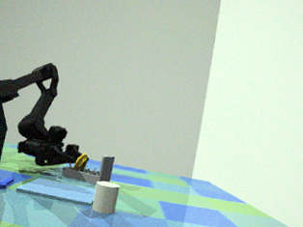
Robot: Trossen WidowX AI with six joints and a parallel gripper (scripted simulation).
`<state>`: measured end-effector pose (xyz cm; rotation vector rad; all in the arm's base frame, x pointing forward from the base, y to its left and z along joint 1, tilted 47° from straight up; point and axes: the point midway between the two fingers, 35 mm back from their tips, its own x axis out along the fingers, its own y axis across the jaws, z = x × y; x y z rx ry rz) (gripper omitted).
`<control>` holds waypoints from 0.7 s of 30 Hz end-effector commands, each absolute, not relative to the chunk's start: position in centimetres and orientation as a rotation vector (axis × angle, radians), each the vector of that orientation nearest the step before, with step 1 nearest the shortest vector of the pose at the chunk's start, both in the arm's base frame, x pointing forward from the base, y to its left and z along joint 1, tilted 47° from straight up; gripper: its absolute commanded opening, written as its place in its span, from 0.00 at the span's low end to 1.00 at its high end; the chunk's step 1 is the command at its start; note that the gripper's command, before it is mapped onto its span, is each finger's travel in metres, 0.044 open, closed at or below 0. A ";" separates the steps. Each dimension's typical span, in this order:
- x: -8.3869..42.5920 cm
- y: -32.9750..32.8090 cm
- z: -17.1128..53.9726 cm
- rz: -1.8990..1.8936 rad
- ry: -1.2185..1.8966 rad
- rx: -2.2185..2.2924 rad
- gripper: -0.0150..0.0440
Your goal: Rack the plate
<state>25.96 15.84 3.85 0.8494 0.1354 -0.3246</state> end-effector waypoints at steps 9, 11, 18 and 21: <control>26.5 13.6 6.8 -0.333 0.144 0.844 0.93; 26.6 12.5 8.0 -0.334 0.145 0.840 0.93; 26.7 8.6 11.5 -0.330 0.135 0.822 0.93; 26.6 7.9 12.1 -0.327 0.130 0.817 0.93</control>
